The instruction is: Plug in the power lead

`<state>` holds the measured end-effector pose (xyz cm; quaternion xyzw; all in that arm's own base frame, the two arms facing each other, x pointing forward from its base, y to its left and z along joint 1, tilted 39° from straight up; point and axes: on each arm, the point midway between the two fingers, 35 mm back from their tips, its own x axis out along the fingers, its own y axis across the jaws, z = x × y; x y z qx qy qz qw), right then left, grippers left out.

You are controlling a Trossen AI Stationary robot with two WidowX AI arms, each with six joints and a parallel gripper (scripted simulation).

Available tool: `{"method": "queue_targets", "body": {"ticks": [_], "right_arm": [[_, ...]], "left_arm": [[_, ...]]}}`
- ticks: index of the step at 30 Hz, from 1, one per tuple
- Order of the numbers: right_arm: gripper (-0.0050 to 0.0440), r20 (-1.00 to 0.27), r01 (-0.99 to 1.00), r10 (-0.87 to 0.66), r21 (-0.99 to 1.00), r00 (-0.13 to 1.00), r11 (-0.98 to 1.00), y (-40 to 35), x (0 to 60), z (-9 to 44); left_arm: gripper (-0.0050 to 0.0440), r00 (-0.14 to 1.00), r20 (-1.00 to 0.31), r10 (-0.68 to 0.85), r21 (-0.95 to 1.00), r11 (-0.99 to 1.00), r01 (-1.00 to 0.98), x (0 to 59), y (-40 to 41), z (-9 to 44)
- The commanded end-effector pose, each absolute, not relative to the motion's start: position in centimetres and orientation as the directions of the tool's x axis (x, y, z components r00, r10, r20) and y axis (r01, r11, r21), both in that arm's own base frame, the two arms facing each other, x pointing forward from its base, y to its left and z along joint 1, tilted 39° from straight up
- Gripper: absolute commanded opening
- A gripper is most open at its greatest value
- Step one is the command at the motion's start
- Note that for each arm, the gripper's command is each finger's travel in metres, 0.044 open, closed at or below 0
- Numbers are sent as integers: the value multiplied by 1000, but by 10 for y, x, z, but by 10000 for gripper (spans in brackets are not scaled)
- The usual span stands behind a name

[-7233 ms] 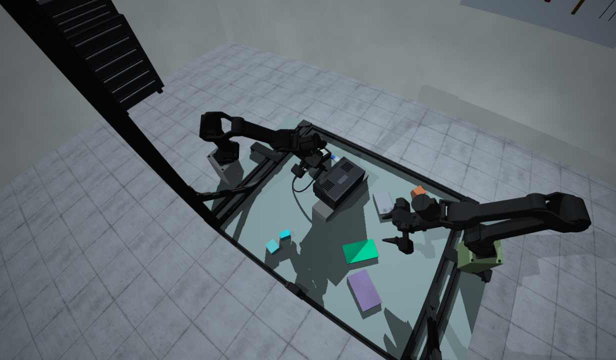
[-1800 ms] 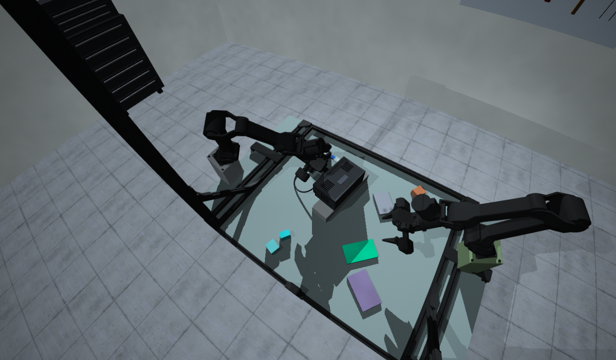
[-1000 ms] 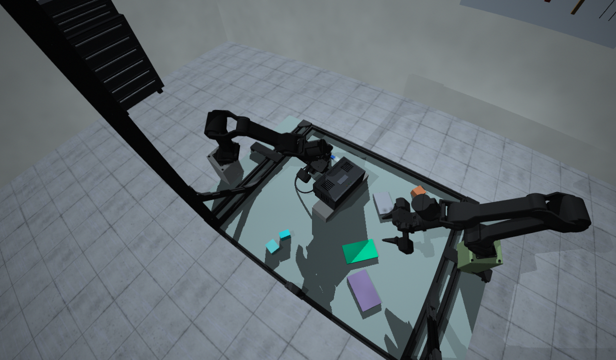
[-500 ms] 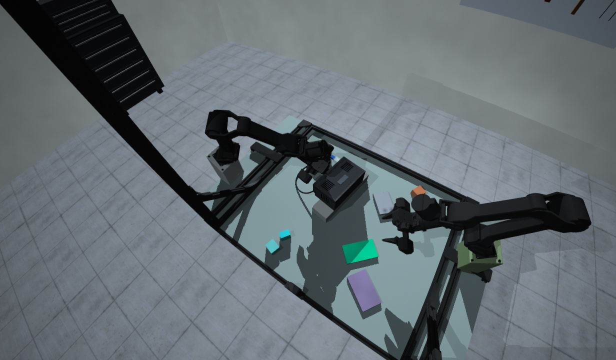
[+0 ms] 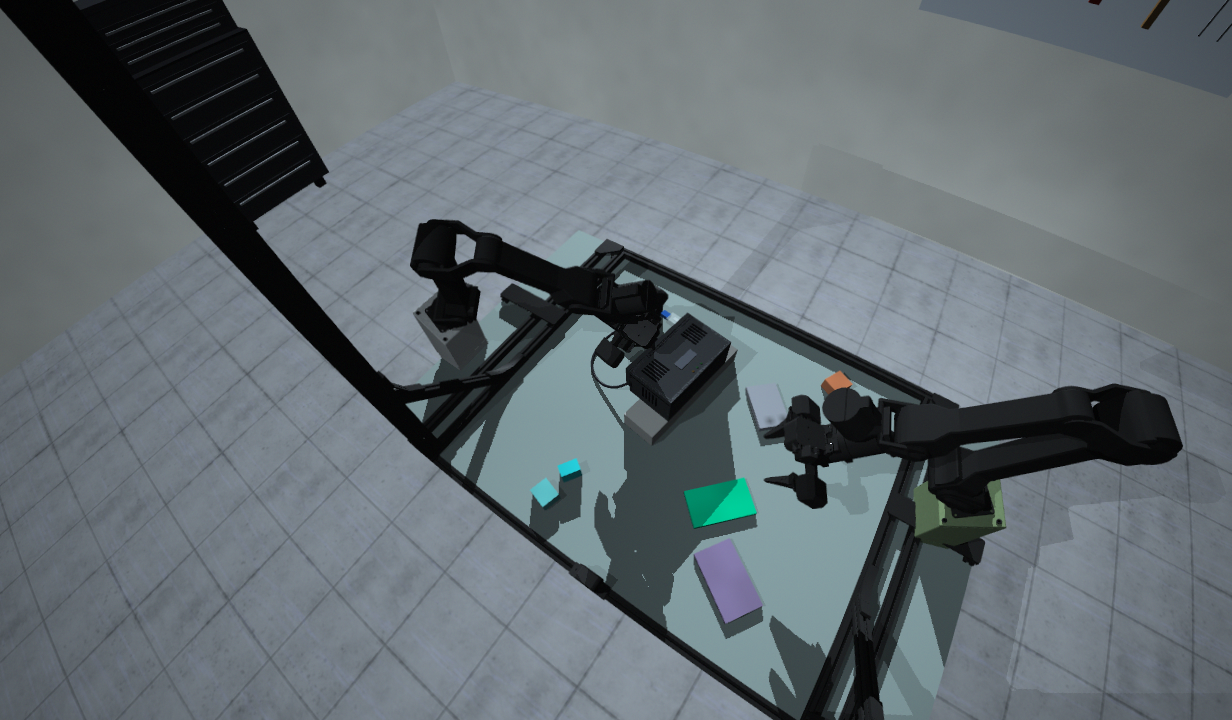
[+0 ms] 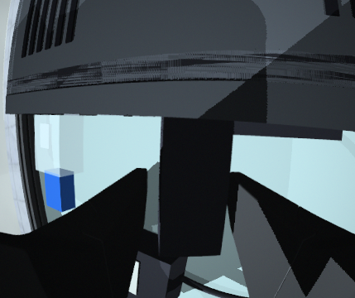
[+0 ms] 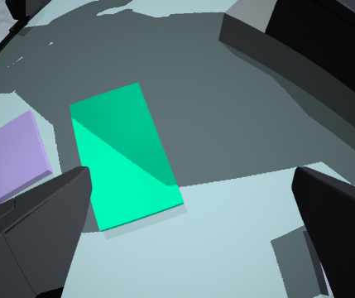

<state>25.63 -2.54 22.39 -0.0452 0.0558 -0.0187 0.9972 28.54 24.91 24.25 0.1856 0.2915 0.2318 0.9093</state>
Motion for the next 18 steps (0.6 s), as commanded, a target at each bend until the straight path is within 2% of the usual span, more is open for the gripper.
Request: {"method": "queue_targets", "body": {"ticks": [1, 6, 8, 10, 14, 18], "right_arm": [[400, -110, 32, -42, -92, 993, 995, -25, 256, 224], [400, -110, 32, -42, -92, 993, 995, -25, 256, 224], [400, -110, 32, -42, -92, 993, 995, -25, 256, 224], [400, -110, 32, -42, -92, 993, 995, -25, 256, 224], [400, -110, 32, -42, -92, 993, 995, -25, 256, 224], [400, -110, 32, -42, -92, 993, 995, -25, 256, 224]], "left_arm": [[240, 723, -444, 530, 473, 824, -313, 285, 249, 243], [360, 723, -444, 530, 473, 824, -313, 285, 249, 243], [360, 723, -444, 530, 473, 824, -313, 285, 249, 243], [400, 723, -444, 530, 473, 824, -313, 285, 249, 243], [400, 726, -440, 529, 472, 824, -314, 285, 249, 243], [400, 778, -366, 511, 454, 828, -330, 281, 248, 248]]}}
